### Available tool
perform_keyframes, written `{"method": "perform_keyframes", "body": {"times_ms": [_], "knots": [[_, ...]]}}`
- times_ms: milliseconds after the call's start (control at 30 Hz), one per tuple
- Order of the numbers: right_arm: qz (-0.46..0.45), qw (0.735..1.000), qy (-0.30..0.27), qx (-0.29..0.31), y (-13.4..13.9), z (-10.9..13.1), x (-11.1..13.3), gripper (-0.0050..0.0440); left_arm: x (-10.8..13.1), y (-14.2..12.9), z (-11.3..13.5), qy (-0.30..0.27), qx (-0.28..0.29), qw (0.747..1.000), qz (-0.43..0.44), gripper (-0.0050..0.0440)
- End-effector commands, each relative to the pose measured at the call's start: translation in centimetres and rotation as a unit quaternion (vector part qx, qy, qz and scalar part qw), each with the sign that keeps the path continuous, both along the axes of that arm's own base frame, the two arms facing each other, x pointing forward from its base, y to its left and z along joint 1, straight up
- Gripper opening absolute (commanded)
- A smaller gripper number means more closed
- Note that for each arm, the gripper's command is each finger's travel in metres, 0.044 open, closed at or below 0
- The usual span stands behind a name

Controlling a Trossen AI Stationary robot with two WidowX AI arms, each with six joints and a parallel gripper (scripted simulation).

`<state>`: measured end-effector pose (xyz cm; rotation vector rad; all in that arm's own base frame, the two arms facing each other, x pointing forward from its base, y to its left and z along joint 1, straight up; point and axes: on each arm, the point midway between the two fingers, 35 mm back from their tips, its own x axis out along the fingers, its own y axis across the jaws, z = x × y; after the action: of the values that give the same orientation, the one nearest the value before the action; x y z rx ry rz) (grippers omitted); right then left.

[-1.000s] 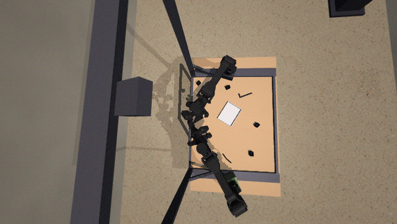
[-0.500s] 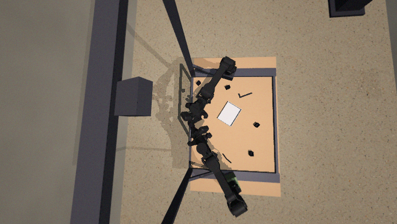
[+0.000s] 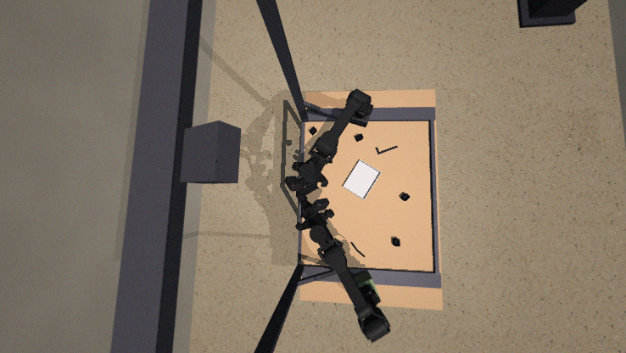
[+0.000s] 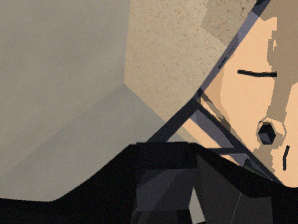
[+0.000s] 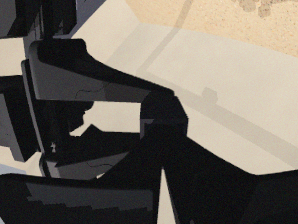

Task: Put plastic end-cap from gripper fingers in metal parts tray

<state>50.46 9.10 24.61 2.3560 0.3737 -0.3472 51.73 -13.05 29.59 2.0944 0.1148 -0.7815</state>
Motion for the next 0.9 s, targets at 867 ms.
{"method": "perform_keyframes", "body": {"times_ms": [867], "knots": [[0.000, 1.000, -0.020, 0.007, -0.4, 2.9, -2.8, 0.0000, -0.2, 0.1, 1.2, -0.014, -0.001, 1.000, 0.000, 0.0000]]}}
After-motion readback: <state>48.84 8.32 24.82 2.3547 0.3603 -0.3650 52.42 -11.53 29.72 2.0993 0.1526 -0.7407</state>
